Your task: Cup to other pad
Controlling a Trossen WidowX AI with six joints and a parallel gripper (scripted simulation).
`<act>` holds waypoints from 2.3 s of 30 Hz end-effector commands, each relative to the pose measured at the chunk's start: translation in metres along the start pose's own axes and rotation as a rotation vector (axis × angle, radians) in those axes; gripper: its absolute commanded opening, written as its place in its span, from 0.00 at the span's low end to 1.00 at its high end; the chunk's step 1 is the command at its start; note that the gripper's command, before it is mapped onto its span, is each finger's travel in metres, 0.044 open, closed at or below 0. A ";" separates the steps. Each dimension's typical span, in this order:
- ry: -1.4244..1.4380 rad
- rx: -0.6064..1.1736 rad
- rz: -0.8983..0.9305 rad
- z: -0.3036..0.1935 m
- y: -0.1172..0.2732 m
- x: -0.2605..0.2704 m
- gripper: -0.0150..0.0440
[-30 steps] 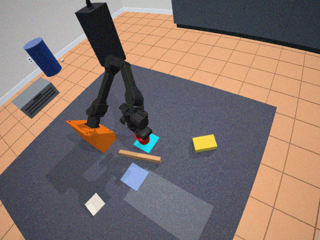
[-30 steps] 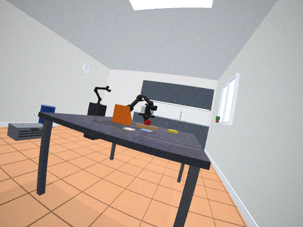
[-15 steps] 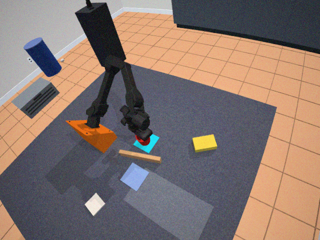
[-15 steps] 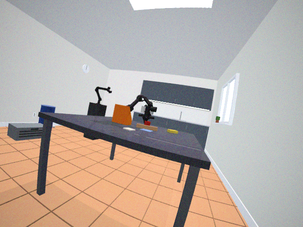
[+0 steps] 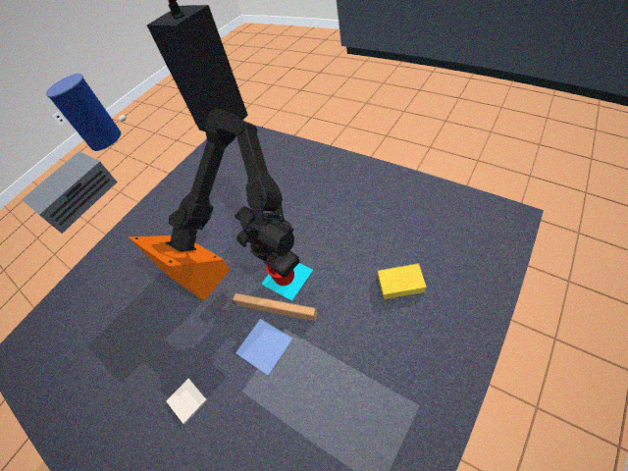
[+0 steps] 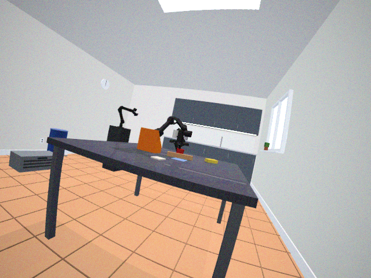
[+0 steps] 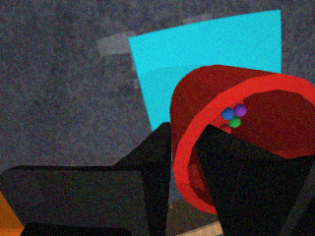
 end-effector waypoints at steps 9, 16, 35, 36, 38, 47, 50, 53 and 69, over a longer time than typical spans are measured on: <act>0.001 0.001 -0.001 0.000 0.002 0.000 0.47; 0.000 0.002 -0.001 -0.001 0.010 -0.001 0.47; -0.003 0.003 0.000 -0.002 0.034 0.000 0.47; -0.003 0.003 0.000 -0.002 0.035 0.000 0.47; -0.003 0.002 0.001 -0.002 0.038 0.000 0.47; -0.004 0.000 0.001 -0.002 0.048 0.002 0.47; -0.005 -0.001 0.001 -0.002 0.051 0.003 0.47; -0.013 -0.005 0.007 -0.003 0.047 0.003 0.56; -0.010 0.002 0.004 -0.003 0.074 0.002 1.00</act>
Point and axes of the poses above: the point midway between the two fingers, 35 mm back from their tips, its own y axis back along the fingers, its own x axis across the jaws, z = x × y, the point moved 10 cm from there along y, back along the fingers, and after that the axes turned 9 degrees about y, right-handed, at the moved point
